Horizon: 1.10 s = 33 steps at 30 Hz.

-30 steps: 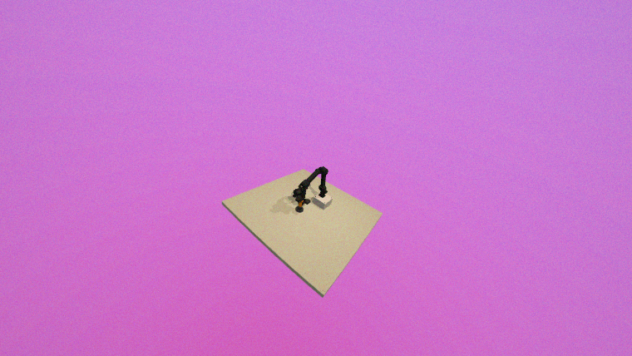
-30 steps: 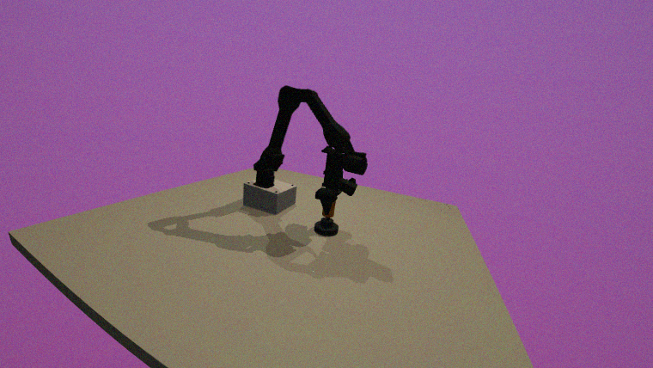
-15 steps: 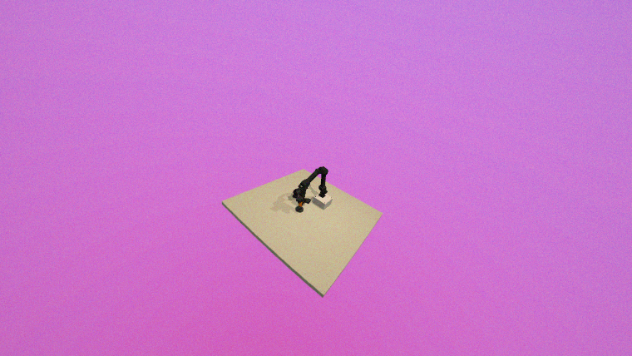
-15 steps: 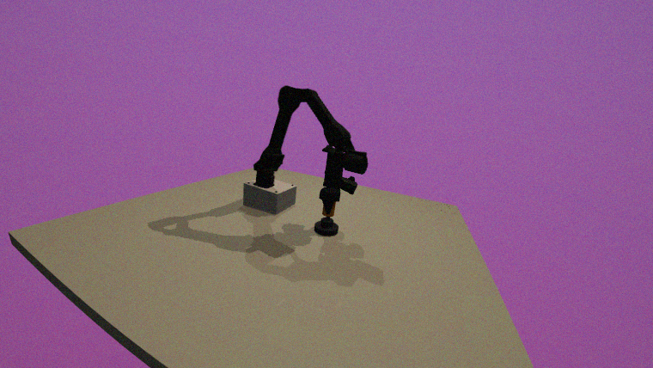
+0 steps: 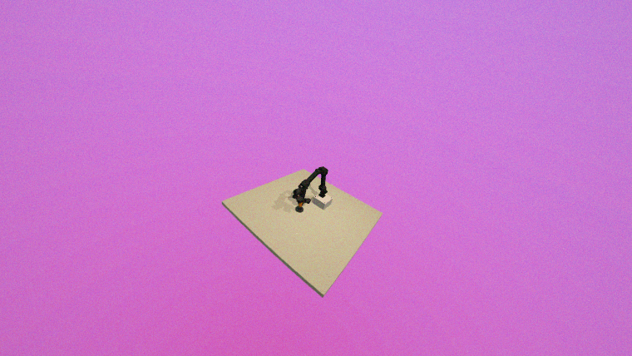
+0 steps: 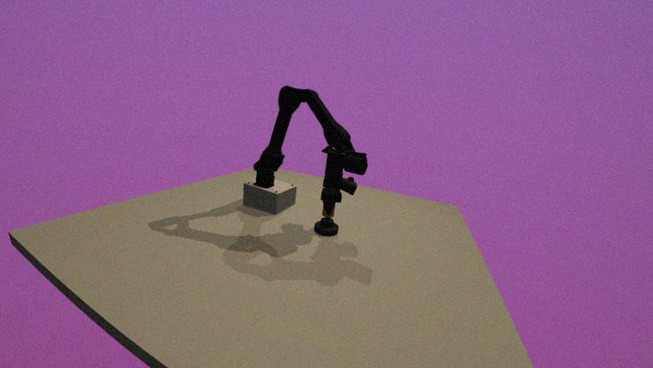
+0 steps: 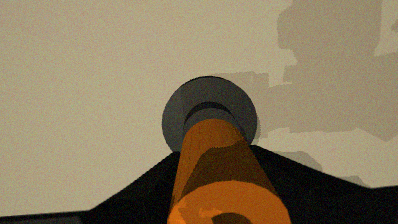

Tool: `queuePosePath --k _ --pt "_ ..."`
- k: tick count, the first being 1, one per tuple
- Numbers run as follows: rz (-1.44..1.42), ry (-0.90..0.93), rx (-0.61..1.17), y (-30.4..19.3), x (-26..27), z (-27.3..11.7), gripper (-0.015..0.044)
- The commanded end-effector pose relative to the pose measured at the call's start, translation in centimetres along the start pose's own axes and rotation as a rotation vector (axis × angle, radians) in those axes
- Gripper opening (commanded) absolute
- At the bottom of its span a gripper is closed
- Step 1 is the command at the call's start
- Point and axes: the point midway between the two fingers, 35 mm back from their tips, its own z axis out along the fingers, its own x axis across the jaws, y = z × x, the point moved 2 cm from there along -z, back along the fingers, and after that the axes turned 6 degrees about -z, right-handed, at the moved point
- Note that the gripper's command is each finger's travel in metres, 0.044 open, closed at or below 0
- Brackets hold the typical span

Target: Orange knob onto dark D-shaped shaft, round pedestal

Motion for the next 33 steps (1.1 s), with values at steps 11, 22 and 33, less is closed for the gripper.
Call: queuePosePath --k 11,22,33 --pt "-0.004 -0.002 -0.004 0.0 0.02 0.1 0.0" --pt "-0.129 -0.002 -0.004 0.22 -0.12 -0.44 0.0" --pt "-0.214 -0.002 -0.003 0.08 -0.05 -0.02 0.0"
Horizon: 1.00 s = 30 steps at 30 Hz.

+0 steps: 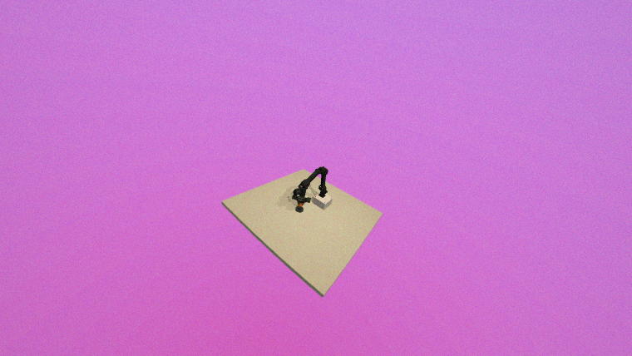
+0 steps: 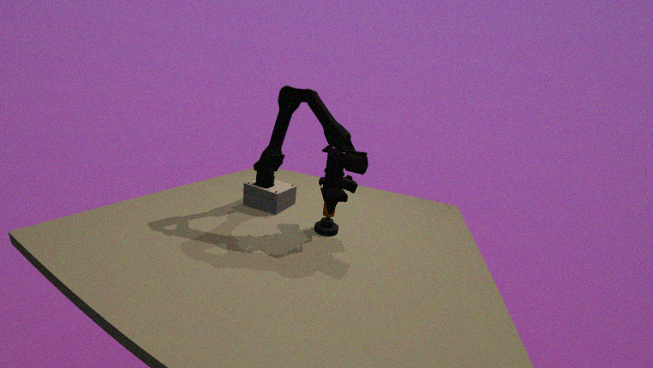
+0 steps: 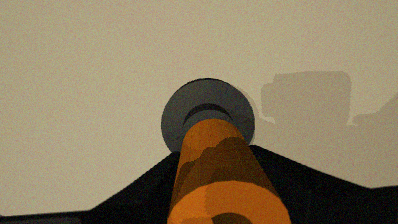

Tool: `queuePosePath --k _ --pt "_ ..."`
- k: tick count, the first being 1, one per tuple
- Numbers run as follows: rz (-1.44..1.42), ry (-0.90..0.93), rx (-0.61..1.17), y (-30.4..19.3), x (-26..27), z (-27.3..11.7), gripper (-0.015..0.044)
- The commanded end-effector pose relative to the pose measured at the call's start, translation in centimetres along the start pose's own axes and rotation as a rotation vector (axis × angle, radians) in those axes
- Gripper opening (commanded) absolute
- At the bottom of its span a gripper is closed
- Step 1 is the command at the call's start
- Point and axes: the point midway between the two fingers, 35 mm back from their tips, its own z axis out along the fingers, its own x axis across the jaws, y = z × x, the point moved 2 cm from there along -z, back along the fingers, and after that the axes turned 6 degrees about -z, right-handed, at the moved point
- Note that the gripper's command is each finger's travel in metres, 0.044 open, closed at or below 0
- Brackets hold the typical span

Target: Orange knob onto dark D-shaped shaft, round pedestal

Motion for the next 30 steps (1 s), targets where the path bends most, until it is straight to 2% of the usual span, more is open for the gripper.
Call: queuePosePath --k 1,21,30 --pt "-0.008 0.001 0.0 -0.09 0.09 0.2 0.0" --pt "-0.008 0.001 0.0 0.06 -0.03 -0.22 0.0" --pt "-0.218 0.001 0.0 0.08 -0.05 -0.06 0.0"
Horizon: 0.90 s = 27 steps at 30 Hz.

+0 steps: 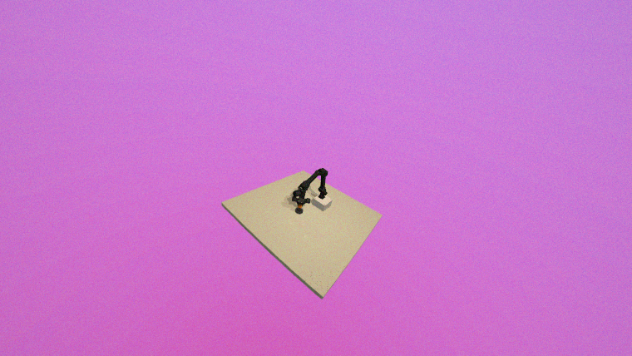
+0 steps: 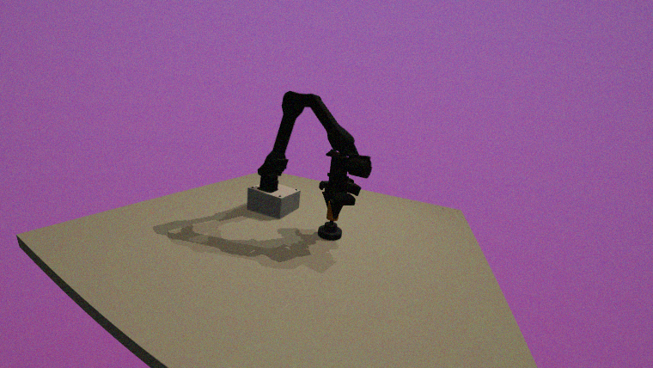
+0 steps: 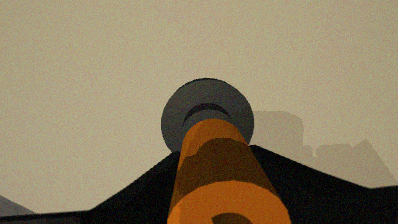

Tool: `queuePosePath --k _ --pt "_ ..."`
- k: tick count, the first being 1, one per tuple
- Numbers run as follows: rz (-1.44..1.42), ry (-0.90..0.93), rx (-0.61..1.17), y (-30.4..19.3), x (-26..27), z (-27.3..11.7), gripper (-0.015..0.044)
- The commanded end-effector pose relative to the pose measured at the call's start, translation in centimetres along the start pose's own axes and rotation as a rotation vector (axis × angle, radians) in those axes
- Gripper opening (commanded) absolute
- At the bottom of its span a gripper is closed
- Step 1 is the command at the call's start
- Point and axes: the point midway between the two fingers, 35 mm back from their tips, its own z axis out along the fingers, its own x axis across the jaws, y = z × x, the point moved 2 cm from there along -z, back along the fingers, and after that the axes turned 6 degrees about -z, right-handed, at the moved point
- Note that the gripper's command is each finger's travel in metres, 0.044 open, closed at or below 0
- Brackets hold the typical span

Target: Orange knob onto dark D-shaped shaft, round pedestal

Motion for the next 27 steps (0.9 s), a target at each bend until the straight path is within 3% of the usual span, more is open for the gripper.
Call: queuePosePath --k 1,27 --pt "-0.051 0.0 -0.001 0.03 -0.03 0.12 0.0" --pt "-0.076 0.0 -0.001 0.03 -0.01 -0.12 0.0"
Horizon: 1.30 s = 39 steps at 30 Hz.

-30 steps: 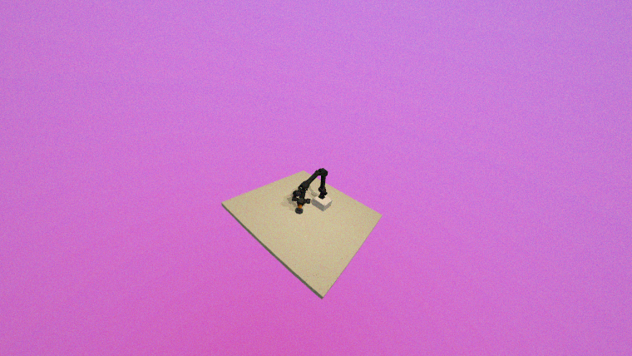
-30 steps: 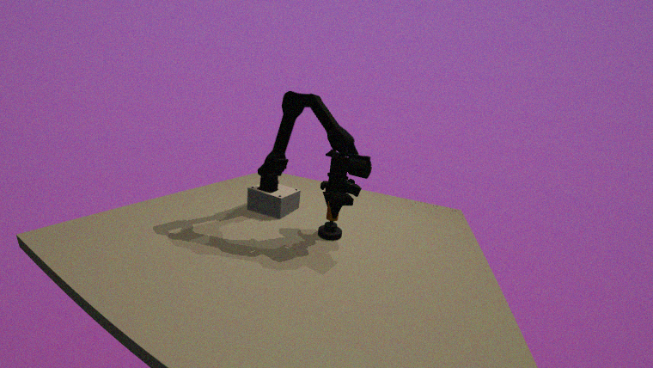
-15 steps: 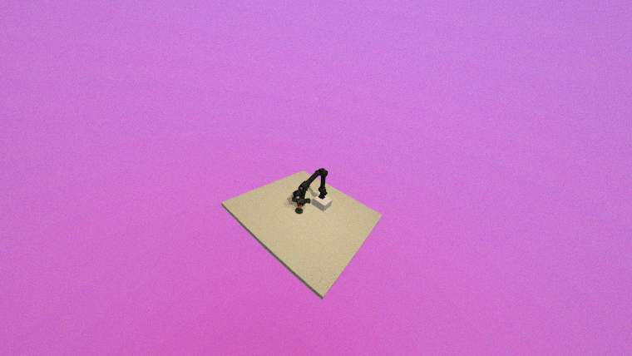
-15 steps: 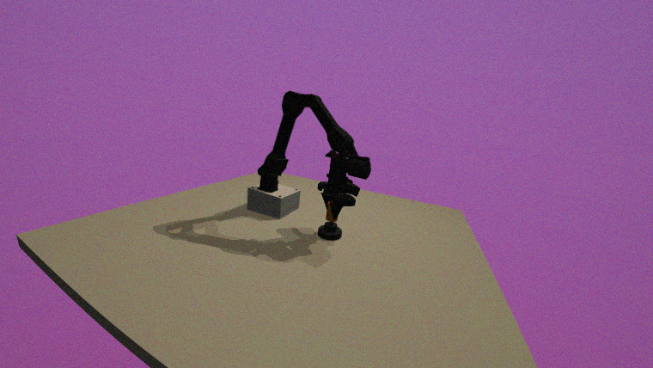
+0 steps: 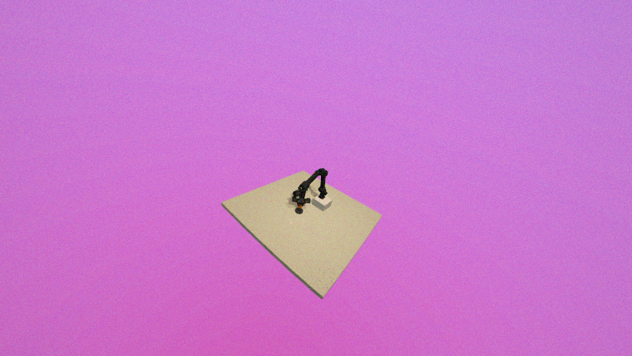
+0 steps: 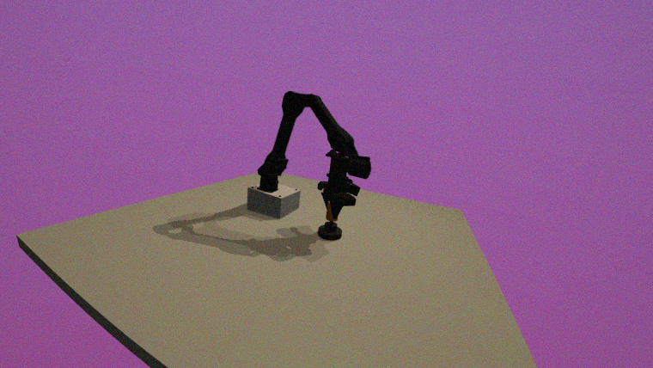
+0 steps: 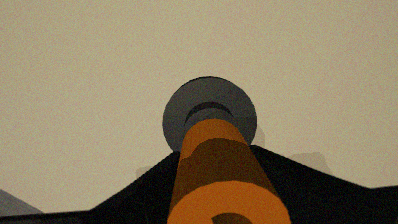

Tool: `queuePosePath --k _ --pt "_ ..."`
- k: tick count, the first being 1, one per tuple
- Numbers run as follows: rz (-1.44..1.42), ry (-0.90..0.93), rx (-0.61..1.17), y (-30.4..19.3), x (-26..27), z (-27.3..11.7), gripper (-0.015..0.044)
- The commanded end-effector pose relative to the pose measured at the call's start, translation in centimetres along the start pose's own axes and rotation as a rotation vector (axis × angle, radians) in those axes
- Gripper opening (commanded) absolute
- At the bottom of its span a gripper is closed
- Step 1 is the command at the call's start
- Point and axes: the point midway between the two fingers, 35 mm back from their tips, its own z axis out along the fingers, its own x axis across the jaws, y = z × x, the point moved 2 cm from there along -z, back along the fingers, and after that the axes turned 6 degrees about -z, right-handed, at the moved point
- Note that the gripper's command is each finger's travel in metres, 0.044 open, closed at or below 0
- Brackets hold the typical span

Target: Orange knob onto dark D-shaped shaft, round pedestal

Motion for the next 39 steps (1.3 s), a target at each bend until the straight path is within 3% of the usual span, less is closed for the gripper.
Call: queuePosePath --k 1,6,39 --pt "-0.05 -0.005 -0.003 0.12 -0.18 -0.31 0.0" --pt "-0.206 -0.005 -0.003 0.15 -0.24 -0.25 0.0" --pt "-0.292 -0.005 -0.003 0.14 -0.21 -0.31 0.0"
